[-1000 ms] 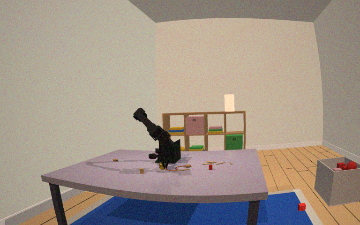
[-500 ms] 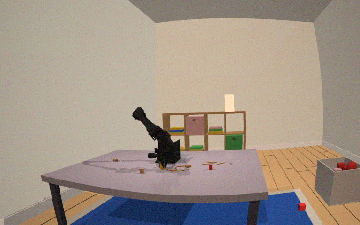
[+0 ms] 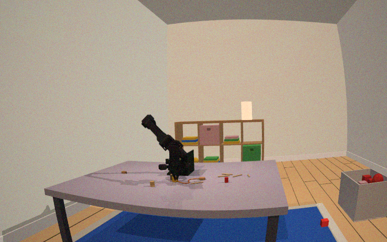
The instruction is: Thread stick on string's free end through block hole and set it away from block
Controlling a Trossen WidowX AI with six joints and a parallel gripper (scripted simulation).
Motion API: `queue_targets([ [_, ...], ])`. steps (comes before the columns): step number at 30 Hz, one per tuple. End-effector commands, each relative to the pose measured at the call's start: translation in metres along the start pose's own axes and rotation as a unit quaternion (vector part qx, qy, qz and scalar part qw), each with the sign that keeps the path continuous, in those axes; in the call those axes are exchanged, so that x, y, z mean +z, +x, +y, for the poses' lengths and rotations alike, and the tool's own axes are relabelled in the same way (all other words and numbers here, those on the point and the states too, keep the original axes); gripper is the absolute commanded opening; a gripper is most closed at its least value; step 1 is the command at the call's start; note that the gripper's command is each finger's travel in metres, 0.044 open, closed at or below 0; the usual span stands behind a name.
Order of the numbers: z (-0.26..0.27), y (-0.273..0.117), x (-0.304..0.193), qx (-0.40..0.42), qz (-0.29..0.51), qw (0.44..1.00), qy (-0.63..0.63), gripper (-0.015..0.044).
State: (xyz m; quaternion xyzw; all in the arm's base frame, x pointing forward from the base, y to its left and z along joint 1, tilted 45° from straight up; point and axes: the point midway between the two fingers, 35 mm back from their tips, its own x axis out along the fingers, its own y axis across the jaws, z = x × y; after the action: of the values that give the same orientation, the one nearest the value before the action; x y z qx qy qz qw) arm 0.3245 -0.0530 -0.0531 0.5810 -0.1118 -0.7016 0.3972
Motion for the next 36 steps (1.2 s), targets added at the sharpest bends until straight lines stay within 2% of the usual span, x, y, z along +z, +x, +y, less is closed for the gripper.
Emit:
queue_targets([
  [1, 0.000, 0.000, 0.000, 0.000, 0.000, 1.000, 0.000, 0.0079],
  [3, 0.000, 0.000, 0.000, 0.000, 0.000, 1.000, 0.000, 0.0123],
  [6, 0.000, -0.003, -0.001, 0.000, 0.000, 1.000, 0.000, 0.0123],
  [12, -0.001, -0.078, -0.003, -0.001, 0.001, 1.000, 0.000, 0.0123],
  [18, 0.000, -0.078, -0.006, 0.003, 0.010, 1.000, -0.001, 0.0123],
  [20, 0.000, -0.078, -0.005, 0.004, 0.010, 0.999, -0.033, 0.0123],
  [23, 0.000, -0.078, 0.000, 0.004, 0.007, 0.985, -0.170, 0.0123],
  [29, 0.000, -0.077, 0.011, 0.004, 0.001, 0.893, -0.450, 0.0123],
  [32, 0.000, -0.077, 0.016, 0.002, -0.001, 0.817, -0.576, 0.0123],
  [36, 0.000, -0.077, 0.024, -0.001, -0.004, 0.689, -0.725, 0.0123],
])
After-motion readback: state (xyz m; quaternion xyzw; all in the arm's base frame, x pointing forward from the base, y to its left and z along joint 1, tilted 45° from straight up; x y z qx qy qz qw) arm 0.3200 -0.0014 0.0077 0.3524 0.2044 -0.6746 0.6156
